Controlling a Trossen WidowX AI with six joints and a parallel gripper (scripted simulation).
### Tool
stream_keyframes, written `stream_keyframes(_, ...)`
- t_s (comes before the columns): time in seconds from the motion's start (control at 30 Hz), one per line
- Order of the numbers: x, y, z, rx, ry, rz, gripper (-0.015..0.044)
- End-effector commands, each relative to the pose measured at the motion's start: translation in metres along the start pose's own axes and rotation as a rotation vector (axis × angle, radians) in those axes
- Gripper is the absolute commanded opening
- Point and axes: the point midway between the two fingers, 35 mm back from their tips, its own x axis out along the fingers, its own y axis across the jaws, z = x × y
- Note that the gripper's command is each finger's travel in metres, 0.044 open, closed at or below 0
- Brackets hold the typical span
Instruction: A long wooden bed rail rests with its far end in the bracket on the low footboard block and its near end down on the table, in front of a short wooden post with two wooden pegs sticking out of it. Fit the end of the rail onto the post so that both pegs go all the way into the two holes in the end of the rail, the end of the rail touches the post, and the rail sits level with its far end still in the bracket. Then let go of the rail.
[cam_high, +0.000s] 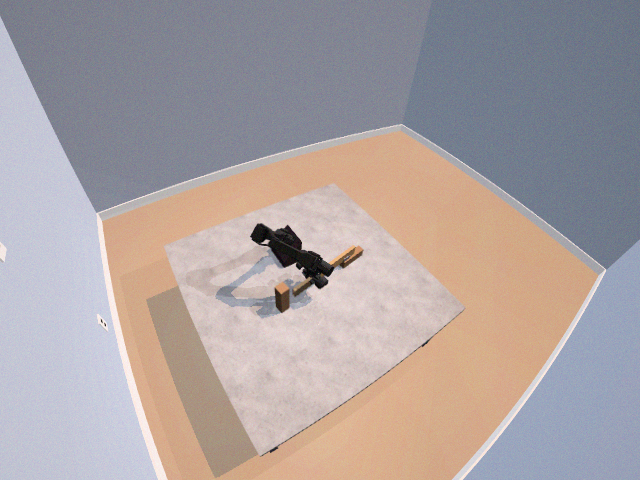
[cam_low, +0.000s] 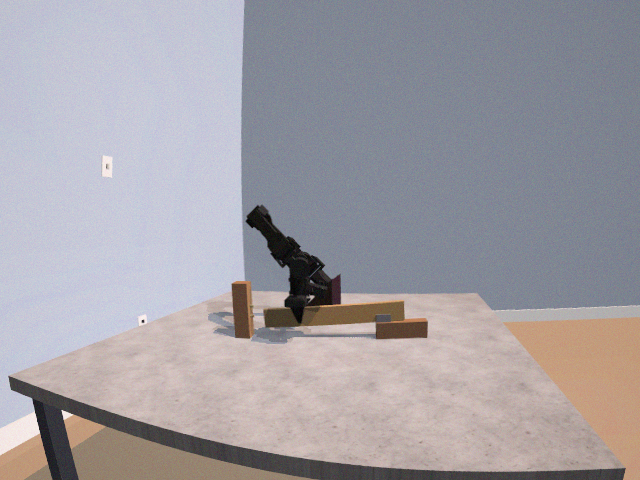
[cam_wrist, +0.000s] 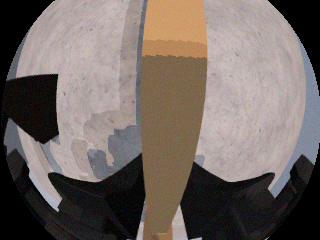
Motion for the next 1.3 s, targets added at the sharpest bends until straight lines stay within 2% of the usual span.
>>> stream_keyframes(0.0,-0.006,-0.004,0.002,0.002,-0.012,-0.014,0.0)
stream_keyframes(1.27,-0.018,-0.003,0.002,0.002,-0.013,-0.014,0.0)
